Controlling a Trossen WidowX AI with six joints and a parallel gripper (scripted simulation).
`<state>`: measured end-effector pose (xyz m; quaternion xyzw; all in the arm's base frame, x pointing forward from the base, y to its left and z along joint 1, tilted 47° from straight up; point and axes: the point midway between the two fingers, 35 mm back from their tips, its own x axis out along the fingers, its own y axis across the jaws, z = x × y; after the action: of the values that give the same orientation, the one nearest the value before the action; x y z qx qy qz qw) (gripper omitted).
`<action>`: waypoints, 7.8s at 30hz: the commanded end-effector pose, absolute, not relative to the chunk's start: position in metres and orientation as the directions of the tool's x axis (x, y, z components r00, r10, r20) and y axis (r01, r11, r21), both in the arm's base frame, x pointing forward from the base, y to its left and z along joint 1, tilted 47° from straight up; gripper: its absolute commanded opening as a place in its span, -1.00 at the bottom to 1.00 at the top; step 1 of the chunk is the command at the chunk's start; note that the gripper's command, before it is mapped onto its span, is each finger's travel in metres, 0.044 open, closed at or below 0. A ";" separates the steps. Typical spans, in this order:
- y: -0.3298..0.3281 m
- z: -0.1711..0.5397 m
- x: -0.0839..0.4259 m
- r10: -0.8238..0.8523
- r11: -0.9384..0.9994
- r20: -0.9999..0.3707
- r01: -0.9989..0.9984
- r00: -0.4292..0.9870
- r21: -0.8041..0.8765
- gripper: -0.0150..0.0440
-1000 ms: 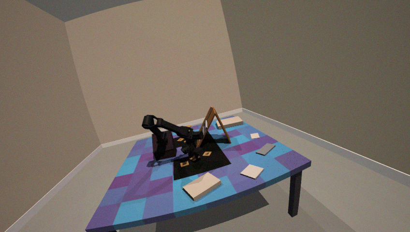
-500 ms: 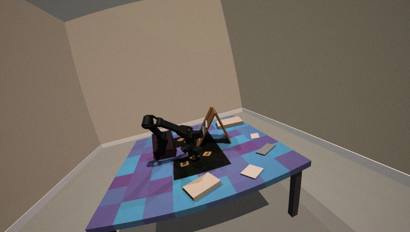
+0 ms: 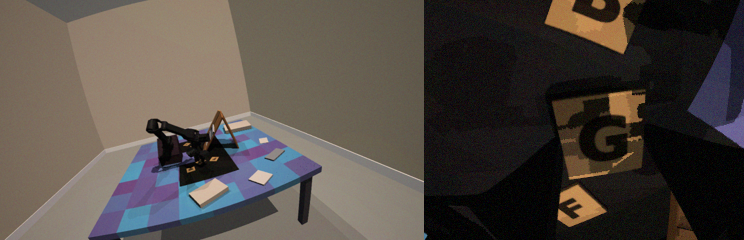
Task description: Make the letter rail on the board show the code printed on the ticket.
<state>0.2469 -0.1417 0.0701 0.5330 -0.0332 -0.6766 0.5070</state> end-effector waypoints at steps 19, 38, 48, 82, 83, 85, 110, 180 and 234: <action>-0.135 0.074 0.247 -0.720 -0.471 -0.688 0.665 0.089 0.580 -0.49; -0.113 0.079 0.273 -0.684 0.008 -0.668 0.918 0.295 0.398 -0.49; -0.101 0.084 0.285 -0.654 0.298 -0.641 0.915 0.402 0.271 -0.49; -0.052 0.116 0.317 -0.501 0.861 -0.473 0.361 0.725 -0.359 -0.49; -0.051 0.117 0.317 -0.496 0.860 -0.466 0.340 0.733 -0.380 -0.49; -0.048 0.120 0.318 -0.484 0.856 -0.452 0.298 0.749 -0.423 -0.49; -0.026 0.139 0.323 -0.400 0.691 -0.345 0.033 0.849 -0.722 -0.49; -0.006 0.115 0.324 -0.400 0.692 -0.346 0.032 0.849 -0.721 -0.49; 0.013 0.096 0.325 -0.400 0.693 -0.346 0.032 0.849 -0.721 -0.49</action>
<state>0.3250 0.0119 0.0982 -0.3742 0.2455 -0.1210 0.8860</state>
